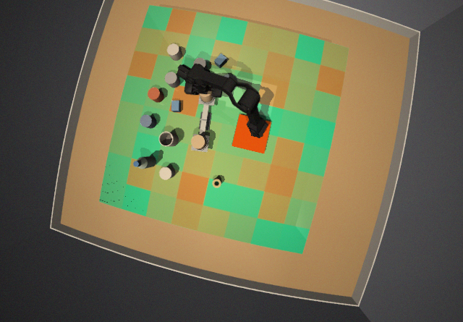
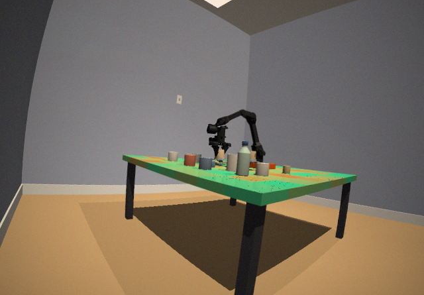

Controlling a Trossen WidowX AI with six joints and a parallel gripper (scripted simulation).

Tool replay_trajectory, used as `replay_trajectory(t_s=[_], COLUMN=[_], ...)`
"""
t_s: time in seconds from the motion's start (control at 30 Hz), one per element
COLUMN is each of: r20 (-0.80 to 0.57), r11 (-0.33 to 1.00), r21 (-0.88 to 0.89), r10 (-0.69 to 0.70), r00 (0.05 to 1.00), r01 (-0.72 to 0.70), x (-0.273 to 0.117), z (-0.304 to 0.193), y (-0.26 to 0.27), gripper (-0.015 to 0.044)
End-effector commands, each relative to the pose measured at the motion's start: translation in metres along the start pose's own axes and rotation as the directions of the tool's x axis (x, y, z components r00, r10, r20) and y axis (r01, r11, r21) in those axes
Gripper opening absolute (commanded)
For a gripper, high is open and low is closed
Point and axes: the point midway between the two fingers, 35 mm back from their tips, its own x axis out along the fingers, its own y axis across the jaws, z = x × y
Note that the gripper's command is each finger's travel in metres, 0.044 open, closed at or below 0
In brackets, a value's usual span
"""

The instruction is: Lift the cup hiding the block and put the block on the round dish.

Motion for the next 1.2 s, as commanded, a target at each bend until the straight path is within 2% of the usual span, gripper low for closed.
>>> replay_trajectory(t_s=[0.0,1.17], r20=[0.010,0.010], r11=[1.000,1.000], r21=[0.002,0.002], r10=[0.014,0.014], r00=[1.000,1.000], r01=[-0.014,-0.014], x=[-0.010,-0.055], z=[0.002,0.003], y=[0.003,0.005], gripper=[0.0000,0.0000])
